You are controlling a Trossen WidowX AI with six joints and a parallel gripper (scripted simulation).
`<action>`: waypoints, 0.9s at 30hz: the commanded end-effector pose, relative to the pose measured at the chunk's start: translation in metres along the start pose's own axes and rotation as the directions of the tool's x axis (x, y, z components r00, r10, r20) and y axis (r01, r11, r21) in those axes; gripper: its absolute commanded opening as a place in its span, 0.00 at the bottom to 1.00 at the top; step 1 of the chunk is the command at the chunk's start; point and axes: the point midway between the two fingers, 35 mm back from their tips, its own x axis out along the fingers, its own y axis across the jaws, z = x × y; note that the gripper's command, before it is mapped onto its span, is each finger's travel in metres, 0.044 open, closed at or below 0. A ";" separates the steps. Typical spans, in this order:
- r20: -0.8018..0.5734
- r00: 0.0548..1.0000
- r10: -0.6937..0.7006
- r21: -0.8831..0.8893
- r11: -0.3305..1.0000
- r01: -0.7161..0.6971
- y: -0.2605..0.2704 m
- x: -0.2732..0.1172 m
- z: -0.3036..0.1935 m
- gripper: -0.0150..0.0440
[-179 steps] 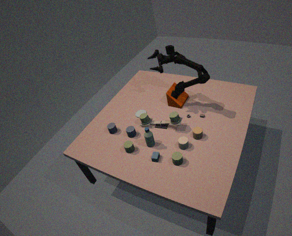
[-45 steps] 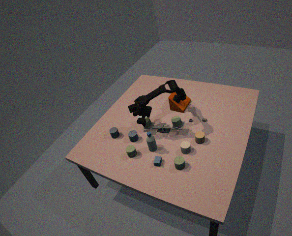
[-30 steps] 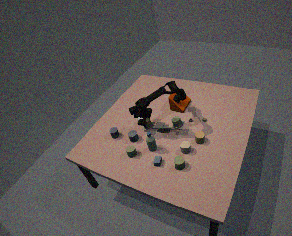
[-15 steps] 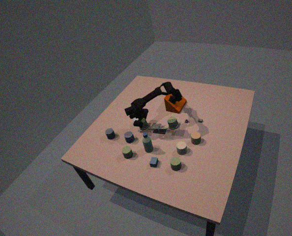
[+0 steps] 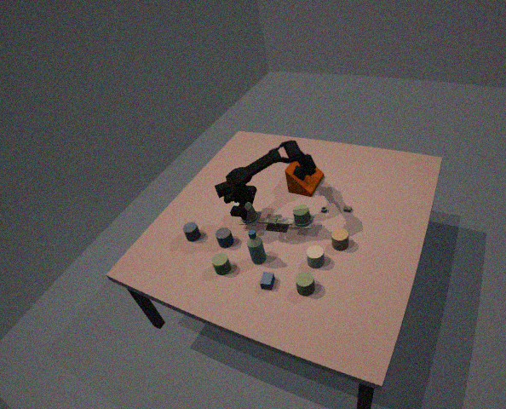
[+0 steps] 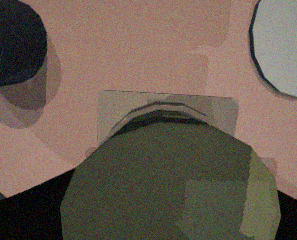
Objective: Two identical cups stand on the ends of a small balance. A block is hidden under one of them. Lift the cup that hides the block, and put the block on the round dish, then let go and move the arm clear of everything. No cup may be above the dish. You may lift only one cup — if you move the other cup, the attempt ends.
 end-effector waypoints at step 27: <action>0.012 1.000 0.003 -0.004 1.000 -0.003 0.003 -0.040 0.004 0.25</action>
